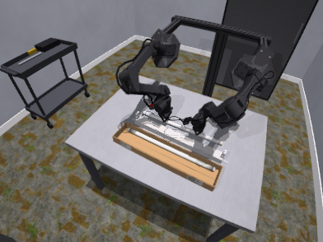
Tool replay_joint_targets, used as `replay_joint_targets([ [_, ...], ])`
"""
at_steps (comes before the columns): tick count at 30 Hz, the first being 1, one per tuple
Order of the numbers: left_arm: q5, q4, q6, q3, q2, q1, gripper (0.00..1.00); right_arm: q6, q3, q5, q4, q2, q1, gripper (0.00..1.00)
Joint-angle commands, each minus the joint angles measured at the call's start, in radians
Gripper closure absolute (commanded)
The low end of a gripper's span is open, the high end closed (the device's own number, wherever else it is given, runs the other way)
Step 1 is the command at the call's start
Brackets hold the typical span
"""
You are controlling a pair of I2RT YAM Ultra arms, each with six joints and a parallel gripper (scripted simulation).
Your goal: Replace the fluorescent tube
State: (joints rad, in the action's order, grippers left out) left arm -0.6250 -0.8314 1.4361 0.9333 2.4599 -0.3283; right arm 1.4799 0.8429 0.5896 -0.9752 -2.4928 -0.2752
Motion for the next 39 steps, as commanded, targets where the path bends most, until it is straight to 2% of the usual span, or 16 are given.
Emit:
replay_joint_targets([
  [1,0.02,0.003,-0.002,-0.022,0.004,-0.023,0.89,-0.001,-0.009,0.013,0.002,-0.021,-0.023,0.89],
  [6,0.02,0.004,-0.003,-0.026,0.0,-0.023,0.89,-0.001,-0.013,0.013,0.002,-0.017,-0.023,0.89],
  [9,0.017,0.012,-0.012,-0.04,-0.034,-0.025,0.89,0.008,-0.034,0.016,0.005,0.041,-0.025,0.89],
  [23,-0.022,0.019,-0.027,-0.067,-0.059,-0.046,0.89,0.023,-0.066,0.033,0.019,0.061,-0.041,0.89],
  [39,-0.057,0.054,-0.079,-0.159,-0.156,-0.108,0.89,0.07,-0.165,0.081,0.045,0.156,-0.102,0.89],
])
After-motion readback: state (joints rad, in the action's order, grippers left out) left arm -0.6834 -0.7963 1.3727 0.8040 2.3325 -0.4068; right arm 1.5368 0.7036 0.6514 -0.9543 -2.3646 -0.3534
